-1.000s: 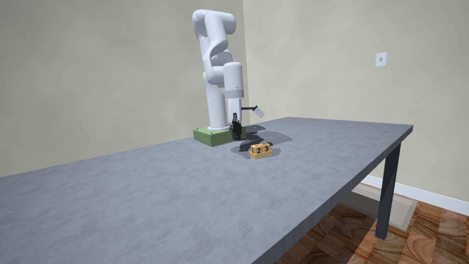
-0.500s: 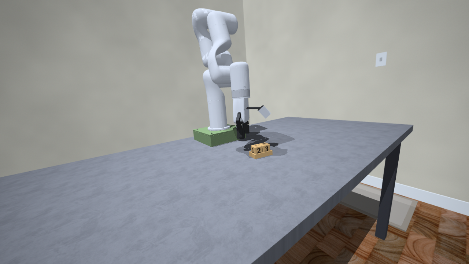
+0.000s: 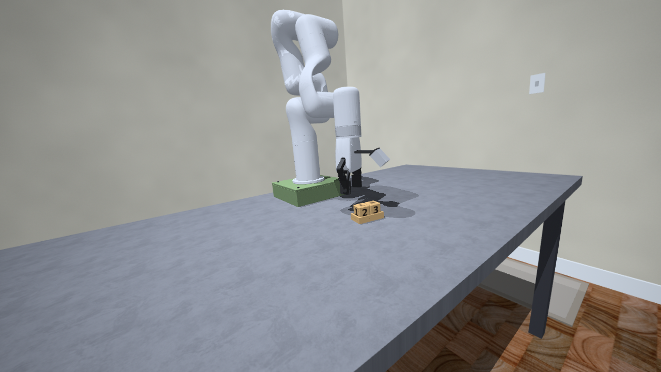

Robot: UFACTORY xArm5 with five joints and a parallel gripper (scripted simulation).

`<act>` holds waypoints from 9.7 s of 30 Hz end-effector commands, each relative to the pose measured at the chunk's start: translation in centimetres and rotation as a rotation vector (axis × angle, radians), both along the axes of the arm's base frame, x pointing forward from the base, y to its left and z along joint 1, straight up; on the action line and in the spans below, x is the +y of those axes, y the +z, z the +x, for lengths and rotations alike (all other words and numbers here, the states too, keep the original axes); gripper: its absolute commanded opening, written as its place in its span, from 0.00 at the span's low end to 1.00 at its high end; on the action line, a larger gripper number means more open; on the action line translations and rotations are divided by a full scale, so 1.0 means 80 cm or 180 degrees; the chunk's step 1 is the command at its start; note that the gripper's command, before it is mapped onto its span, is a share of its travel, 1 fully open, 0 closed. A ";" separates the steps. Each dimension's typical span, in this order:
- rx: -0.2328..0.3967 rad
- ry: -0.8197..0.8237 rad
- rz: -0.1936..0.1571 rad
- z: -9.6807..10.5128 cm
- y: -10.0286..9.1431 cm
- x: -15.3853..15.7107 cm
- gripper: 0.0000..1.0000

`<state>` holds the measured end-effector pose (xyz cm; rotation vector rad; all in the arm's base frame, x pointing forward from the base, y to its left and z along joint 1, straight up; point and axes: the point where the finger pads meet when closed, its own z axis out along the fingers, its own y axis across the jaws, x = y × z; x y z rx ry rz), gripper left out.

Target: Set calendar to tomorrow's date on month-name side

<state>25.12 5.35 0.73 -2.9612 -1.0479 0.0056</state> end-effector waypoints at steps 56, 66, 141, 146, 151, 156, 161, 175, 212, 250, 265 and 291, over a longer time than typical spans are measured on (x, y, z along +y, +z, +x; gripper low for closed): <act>-0.0008 -0.1546 -0.0003 0.021 -0.044 0.096 1.00; -0.0008 -0.1546 -0.0003 0.021 -0.044 0.096 1.00; -0.0008 -0.1546 -0.0003 0.021 -0.044 0.096 1.00; -0.0008 -0.1546 -0.0003 0.021 -0.043 0.096 1.00; -0.0008 -0.1546 -0.0003 0.021 -0.027 0.096 1.00; -0.0008 -0.1546 -0.0003 0.021 -0.007 0.096 1.00; -0.0008 -0.1546 -0.0003 0.021 -0.001 0.096 1.00; -0.0008 -0.0991 -0.0001 0.044 0.000 0.077 1.00; -0.0006 0.0676 0.0003 0.122 0.000 0.014 1.00; -0.0005 0.2342 0.0008 0.206 0.000 -0.053 1.00; -0.0005 0.2902 0.0010 0.233 0.000 -0.075 1.00; -0.0005 0.3454 0.0011 0.260 -0.031 -0.096 1.00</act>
